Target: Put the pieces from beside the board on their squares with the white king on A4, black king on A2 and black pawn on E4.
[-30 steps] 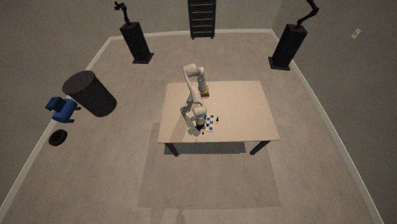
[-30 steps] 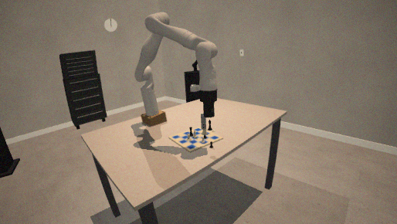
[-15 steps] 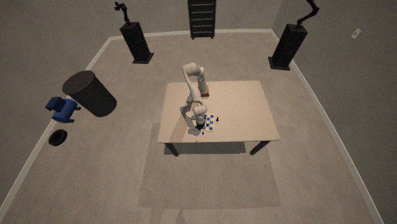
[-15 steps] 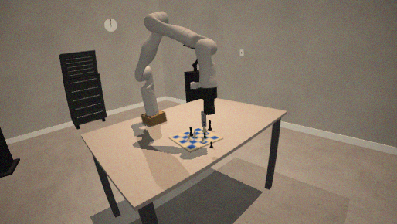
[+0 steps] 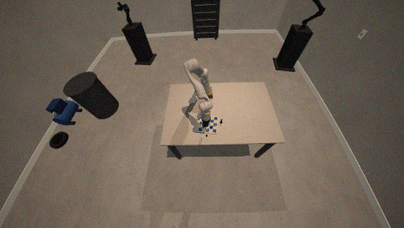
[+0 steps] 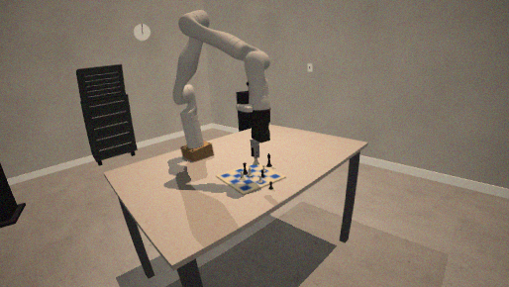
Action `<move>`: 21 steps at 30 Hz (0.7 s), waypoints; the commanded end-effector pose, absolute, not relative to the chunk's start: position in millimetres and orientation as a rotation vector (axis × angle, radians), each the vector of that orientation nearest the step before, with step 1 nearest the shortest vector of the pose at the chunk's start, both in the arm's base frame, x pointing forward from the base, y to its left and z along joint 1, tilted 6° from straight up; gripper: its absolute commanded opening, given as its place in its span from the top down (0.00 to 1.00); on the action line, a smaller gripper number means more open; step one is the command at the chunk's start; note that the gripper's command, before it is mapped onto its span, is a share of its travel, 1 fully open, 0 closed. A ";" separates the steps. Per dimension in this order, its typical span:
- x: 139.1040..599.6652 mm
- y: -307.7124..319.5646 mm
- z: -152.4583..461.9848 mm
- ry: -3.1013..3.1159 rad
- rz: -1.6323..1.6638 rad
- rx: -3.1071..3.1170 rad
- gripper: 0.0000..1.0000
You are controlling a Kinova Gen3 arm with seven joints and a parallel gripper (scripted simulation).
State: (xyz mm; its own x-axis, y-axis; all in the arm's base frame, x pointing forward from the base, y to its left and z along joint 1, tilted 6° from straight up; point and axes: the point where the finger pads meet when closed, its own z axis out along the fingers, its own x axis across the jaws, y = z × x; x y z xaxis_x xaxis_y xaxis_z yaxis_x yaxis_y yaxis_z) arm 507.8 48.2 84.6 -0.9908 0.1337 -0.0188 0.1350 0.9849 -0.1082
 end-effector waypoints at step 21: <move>491.7 42.9 89.9 3.119 -0.170 -0.016 1.00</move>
